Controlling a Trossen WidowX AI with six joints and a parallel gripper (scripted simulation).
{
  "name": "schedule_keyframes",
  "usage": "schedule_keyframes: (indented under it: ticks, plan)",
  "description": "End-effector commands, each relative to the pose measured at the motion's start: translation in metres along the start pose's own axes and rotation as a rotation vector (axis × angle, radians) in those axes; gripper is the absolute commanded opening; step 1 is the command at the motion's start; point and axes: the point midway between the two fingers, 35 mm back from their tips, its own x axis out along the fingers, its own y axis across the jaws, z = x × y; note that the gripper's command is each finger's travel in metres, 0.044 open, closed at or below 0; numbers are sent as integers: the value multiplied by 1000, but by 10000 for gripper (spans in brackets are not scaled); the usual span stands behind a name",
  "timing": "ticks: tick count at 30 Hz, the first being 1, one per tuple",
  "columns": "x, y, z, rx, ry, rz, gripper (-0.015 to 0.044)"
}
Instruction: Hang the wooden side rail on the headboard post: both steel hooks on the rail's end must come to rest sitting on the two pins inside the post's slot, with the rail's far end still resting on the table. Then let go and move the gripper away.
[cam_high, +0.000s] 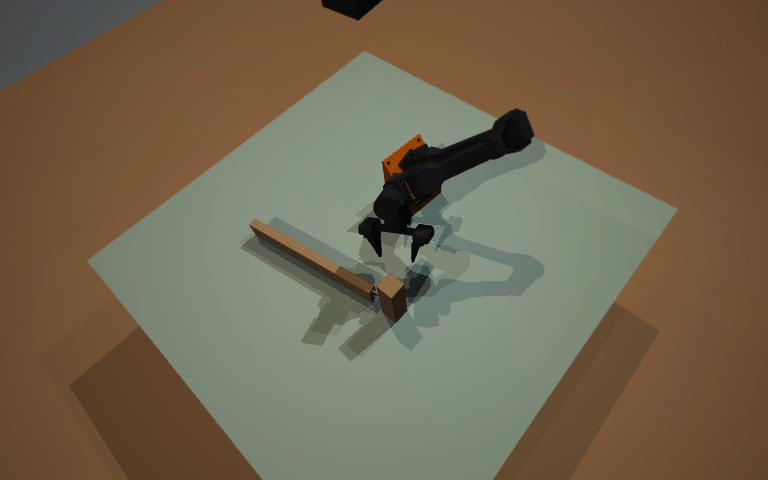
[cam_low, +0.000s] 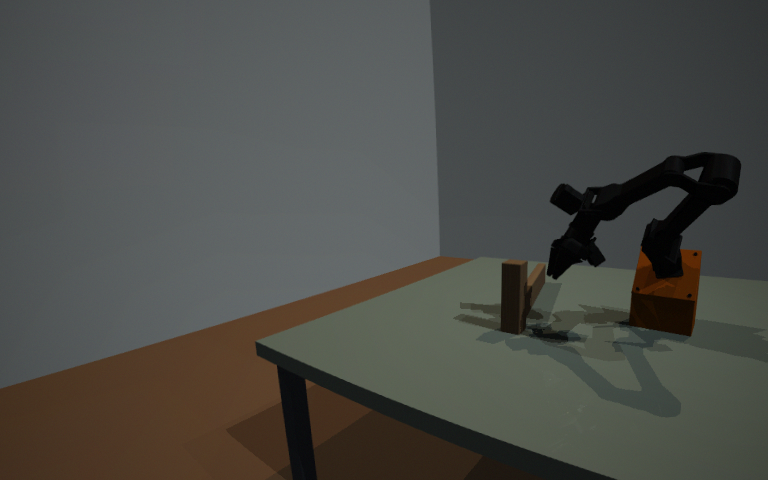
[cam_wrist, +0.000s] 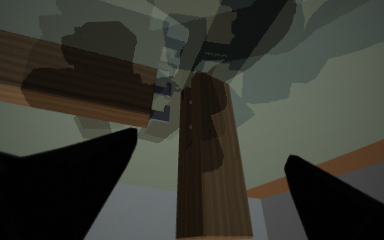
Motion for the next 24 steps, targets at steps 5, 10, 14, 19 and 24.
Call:
schedule_keyframes:
  ticks: [5, 10, 14, 19, 24]
  plan:
    - [0, 0, -1, 5, 1, -2, 440]
    - [-11, 17, -16, 328, 32, 60, 440]
    - [-22, 31, -28, 623, 72, 105, 440]
    - [-32, 34, -52, 830, 128, 121, 440]
    - [-30, 37, -53, 1111, 125, 124, 440]
